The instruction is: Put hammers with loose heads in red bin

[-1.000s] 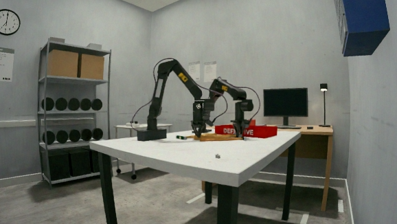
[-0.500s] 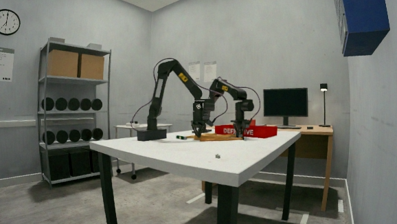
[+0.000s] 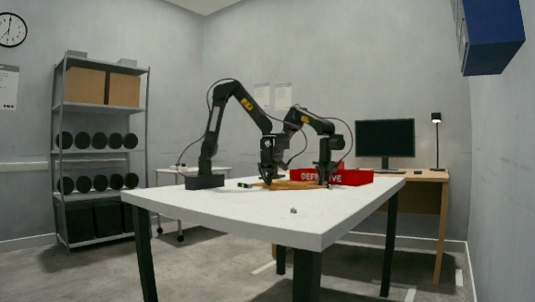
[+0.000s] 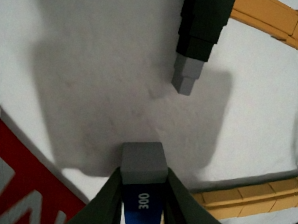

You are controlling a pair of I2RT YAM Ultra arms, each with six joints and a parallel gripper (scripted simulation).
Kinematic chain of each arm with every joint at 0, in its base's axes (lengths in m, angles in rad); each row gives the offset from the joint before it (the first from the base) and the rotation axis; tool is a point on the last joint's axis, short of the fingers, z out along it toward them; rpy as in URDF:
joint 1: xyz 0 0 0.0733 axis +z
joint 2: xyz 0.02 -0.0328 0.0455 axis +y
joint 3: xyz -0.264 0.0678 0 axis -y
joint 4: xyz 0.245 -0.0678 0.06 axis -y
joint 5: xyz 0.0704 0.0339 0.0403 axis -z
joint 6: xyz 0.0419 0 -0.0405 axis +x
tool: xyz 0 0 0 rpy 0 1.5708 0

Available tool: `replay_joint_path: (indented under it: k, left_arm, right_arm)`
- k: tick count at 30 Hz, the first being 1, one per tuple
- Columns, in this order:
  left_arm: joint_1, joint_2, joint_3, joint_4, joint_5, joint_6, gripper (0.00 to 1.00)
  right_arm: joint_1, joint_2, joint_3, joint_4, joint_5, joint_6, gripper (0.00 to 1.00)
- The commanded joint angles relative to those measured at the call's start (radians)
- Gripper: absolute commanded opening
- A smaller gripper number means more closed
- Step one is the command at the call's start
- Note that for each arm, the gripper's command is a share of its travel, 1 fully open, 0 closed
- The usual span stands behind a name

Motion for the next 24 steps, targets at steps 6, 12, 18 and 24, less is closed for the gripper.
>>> replay_joint_path:
  k: [6, 12, 18, 24]
  left_arm:
    - [0.047, 0.005, 0.045, 0.003, -0.051, 0.043, 0.17]
    - [0.017, -0.003, 0.02, -0.001, -0.021, 0.017, 0.17]
    - [0.002, -0.005, 0.007, -0.002, 0.008, 0.003, 0.17]
    - [0.002, -0.005, 0.007, -0.002, 0.008, 0.003, 0.33]
  right_arm:
    - [-0.009, 0.025, -0.024, -0.143, 0.024, 0.002, 0.25]
    - [-0.007, 0.008, -0.01, -0.064, 0.005, -0.003, 0.25]
    - [-0.005, 0.002, 0.001, -0.009, -0.016, -0.003, 0.25]
    - [-0.005, 0.002, 0.001, -0.009, -0.016, -0.003, 0.25]
